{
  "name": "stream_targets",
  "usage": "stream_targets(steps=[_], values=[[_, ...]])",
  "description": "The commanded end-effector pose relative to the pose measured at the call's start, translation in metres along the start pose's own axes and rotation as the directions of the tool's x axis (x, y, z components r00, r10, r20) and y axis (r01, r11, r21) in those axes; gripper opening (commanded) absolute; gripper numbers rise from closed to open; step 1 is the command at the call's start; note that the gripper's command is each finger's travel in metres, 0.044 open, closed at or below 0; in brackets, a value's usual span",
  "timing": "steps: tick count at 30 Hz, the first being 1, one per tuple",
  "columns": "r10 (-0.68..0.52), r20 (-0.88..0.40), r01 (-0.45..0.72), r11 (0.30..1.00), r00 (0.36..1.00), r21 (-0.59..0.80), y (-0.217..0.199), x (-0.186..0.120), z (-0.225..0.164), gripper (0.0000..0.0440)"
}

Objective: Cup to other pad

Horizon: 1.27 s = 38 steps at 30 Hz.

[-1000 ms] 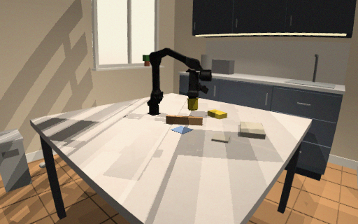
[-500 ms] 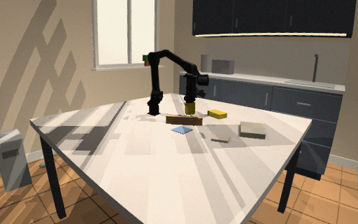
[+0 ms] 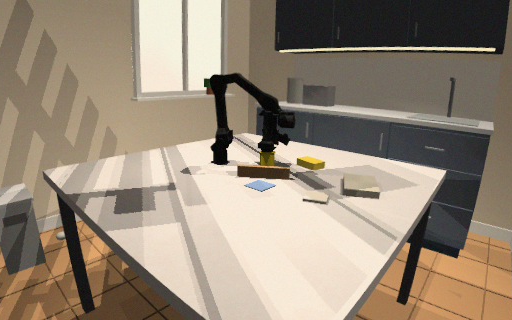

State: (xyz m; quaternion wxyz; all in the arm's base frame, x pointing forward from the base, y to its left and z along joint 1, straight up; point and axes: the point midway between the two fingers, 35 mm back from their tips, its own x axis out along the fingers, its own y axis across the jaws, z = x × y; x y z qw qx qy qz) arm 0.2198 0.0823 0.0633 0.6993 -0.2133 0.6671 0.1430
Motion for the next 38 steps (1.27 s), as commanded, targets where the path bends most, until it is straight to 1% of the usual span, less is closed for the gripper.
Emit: stream_targets(steps=[1,3,6,7,21,38], values=[[-0.009,0.008,0.009,1.0,1.0,0.02,-0.002,0.003,-0.002,0.0068],[-0.009,0.017,0.008,1.0,1.0,0.03,-0.003,0.003,-0.001,0.0079],[-0.002,0.055,0.0,0.999,0.999,0.048,-0.004,-0.001,0.004,0.0147],[0.001,0.068,-0.005,0.999,0.998,0.052,-0.004,-0.003,0.005,0.0163],[0.043,0.171,-0.057,0.996,0.984,0.073,-0.002,-0.022,0.001,0.02],[0.049,0.294,-0.087,0.989,0.955,0.117,-0.005,-0.055,-0.004,0.0294]])
